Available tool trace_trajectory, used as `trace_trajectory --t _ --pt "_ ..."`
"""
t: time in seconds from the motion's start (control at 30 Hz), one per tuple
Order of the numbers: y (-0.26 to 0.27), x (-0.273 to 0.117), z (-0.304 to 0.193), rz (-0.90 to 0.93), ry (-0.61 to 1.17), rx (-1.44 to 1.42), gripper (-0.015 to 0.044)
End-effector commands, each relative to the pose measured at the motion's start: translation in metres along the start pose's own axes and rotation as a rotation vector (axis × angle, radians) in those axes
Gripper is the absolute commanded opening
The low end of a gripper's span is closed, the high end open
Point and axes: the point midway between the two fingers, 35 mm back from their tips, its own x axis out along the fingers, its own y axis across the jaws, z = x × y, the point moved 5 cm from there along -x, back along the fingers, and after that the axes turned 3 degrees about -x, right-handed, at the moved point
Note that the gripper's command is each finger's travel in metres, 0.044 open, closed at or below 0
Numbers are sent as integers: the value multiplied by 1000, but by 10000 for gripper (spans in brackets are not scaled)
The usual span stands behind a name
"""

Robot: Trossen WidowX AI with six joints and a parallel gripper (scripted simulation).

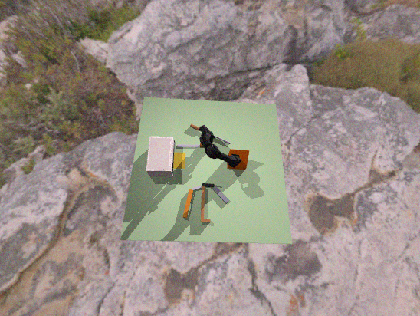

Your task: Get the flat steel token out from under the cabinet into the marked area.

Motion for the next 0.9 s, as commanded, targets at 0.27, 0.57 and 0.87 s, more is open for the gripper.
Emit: trace_trajectory --t 0.27,0.57,0.87 --pt "-1 -1 0 0 -5 106 0" --pt "-1 -1 0 0 -5 178 0" --pt "-1 -1 0 0 -5 250 0"
